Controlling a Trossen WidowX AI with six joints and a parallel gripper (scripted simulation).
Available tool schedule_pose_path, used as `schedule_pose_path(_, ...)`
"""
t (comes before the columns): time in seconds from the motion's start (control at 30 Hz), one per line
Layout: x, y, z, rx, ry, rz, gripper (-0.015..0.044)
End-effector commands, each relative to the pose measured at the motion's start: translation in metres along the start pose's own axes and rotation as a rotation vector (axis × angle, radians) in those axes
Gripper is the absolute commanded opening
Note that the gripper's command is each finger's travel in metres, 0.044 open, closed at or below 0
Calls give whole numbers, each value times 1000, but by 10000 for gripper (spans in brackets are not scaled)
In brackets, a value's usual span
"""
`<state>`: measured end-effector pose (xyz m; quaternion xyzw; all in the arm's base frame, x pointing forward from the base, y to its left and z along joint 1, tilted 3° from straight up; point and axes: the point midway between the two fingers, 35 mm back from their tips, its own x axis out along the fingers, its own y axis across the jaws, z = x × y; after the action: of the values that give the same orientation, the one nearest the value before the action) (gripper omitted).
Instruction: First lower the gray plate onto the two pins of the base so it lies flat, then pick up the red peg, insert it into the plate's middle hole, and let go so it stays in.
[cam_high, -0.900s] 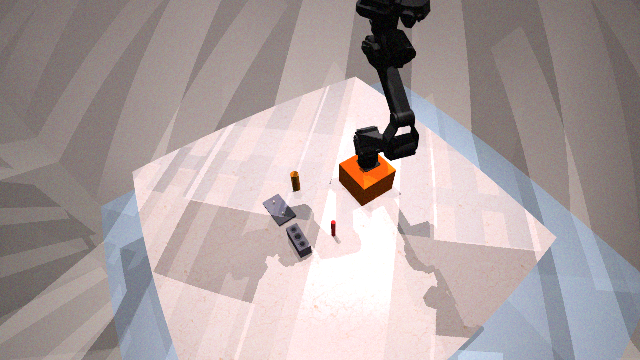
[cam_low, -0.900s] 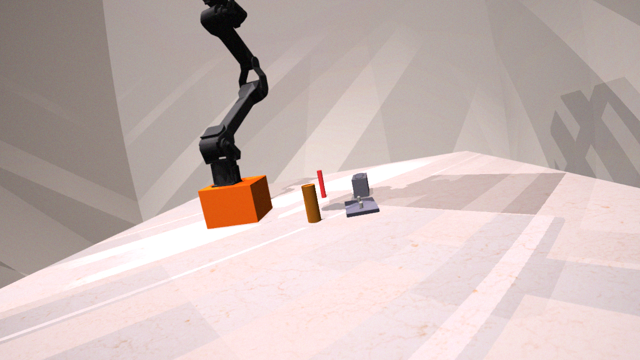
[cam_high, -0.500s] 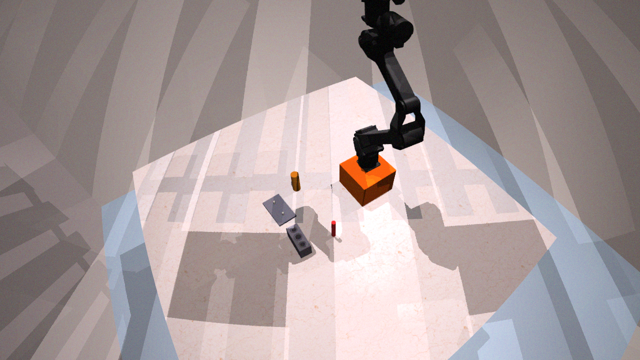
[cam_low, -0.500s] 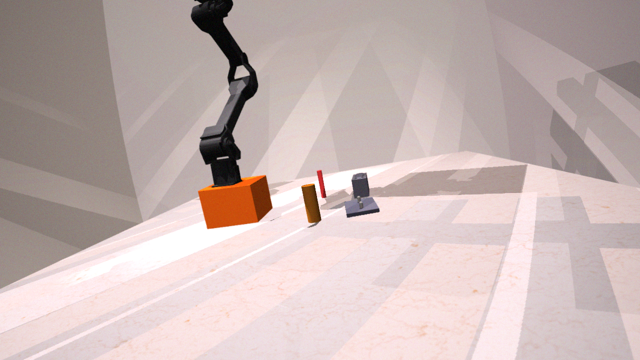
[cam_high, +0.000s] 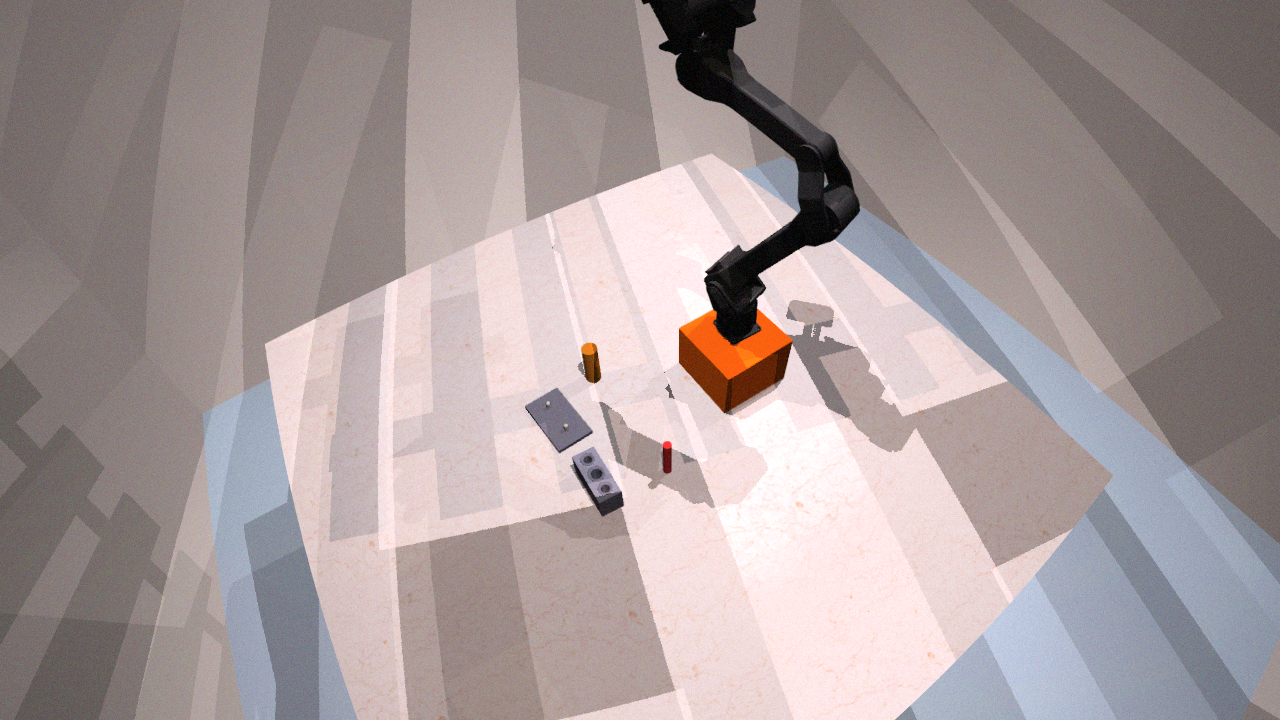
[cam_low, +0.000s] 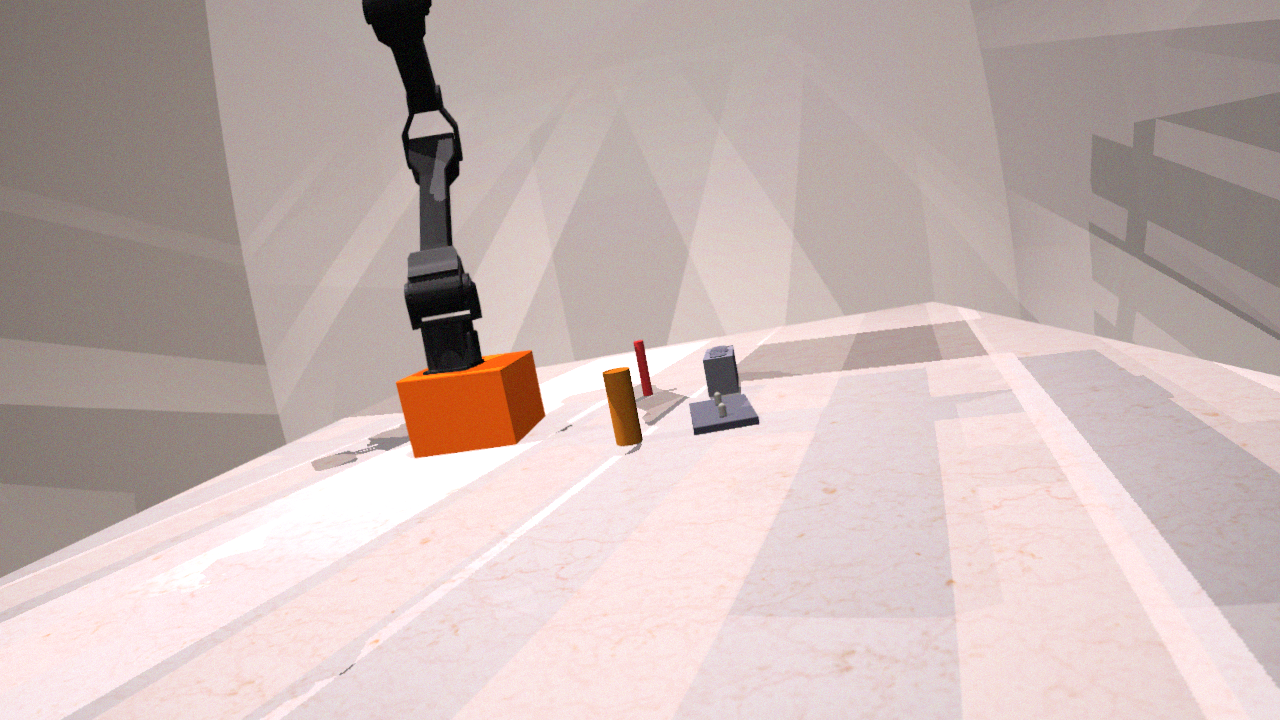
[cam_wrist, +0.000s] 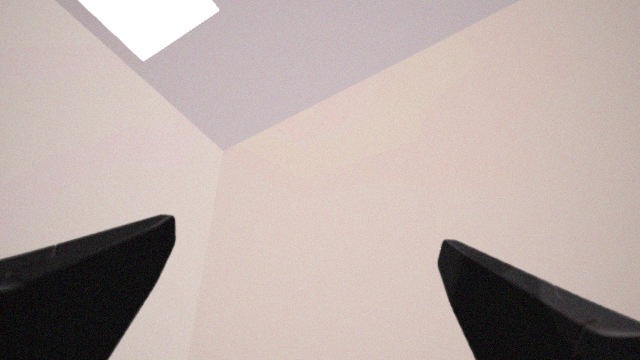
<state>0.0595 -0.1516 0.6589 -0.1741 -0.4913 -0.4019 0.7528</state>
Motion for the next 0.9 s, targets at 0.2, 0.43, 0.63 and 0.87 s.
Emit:
schedule_pose_path(0.2, -5, 29, -161, -61, 484, 80, 440)
schedule_pose_path(0.43, -46, 84, -253, -144, 783, 269, 440)
schedule_pose_path(0.63, -86, 137, -296, -115, 921, 442, 440)
schedule_pose_path(0.87, -145, 190, -334, -207, 1095, 686, 440)
